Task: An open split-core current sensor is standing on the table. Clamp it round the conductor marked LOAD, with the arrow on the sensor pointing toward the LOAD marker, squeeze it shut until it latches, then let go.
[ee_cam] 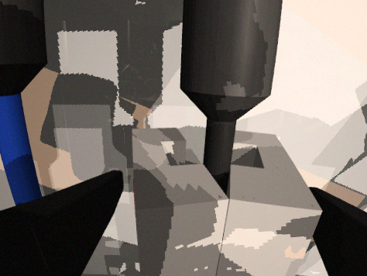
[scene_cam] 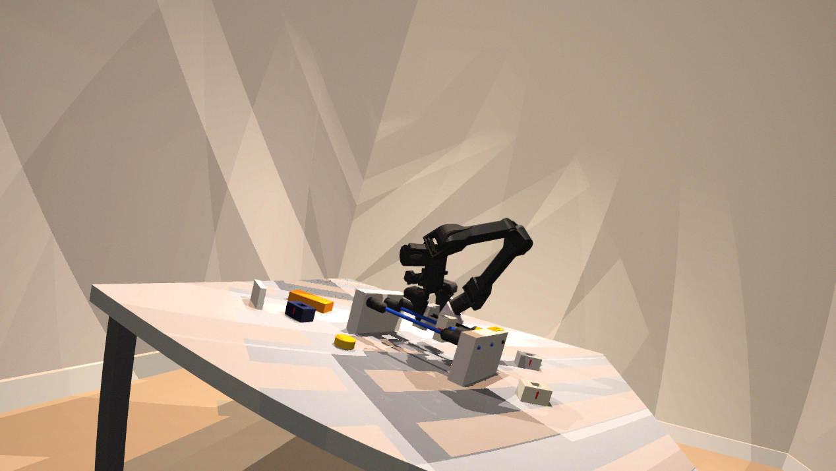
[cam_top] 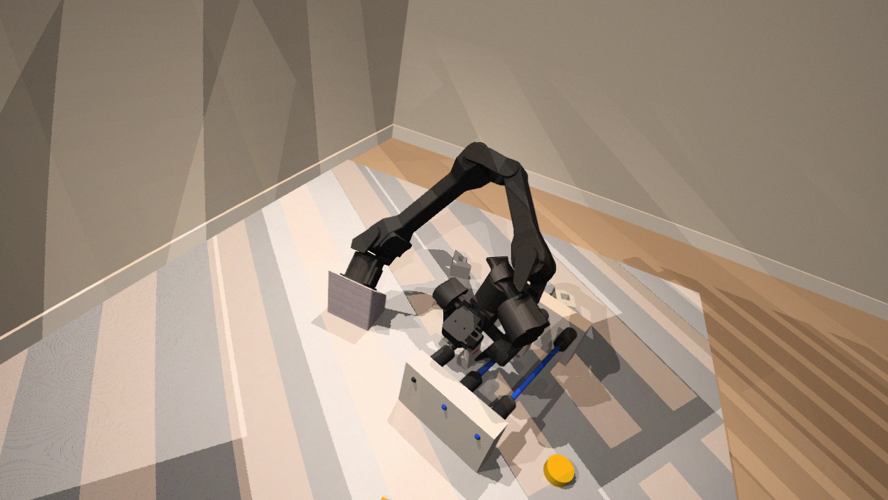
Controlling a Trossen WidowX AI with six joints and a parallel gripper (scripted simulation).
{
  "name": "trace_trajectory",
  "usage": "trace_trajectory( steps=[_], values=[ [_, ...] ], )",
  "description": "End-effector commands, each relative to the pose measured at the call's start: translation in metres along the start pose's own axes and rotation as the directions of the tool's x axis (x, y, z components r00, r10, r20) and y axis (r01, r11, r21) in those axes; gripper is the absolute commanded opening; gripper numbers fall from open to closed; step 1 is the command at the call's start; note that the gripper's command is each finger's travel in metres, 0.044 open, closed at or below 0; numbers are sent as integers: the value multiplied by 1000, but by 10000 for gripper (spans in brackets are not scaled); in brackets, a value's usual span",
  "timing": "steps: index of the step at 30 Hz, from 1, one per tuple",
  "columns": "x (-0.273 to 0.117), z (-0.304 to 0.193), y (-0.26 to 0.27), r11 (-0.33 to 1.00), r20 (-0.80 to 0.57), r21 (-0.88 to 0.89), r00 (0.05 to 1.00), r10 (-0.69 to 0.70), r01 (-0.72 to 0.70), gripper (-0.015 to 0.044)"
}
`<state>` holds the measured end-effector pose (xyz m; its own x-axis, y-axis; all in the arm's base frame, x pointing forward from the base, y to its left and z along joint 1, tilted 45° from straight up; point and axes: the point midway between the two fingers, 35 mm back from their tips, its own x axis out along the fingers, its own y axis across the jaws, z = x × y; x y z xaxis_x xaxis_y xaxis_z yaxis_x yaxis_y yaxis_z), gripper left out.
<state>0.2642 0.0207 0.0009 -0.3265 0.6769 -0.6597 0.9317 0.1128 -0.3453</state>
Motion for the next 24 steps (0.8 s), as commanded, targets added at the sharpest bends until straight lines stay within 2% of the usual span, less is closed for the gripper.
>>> trace_trajectory(
  steps=[1, 24],
  values=[
    [-2, 1, -1, 997, 0, -2, 997, -76, 76, 440],
    [21, 0, -12, 984, -3, -4, 984, -177, 177, 440]
  ],
)
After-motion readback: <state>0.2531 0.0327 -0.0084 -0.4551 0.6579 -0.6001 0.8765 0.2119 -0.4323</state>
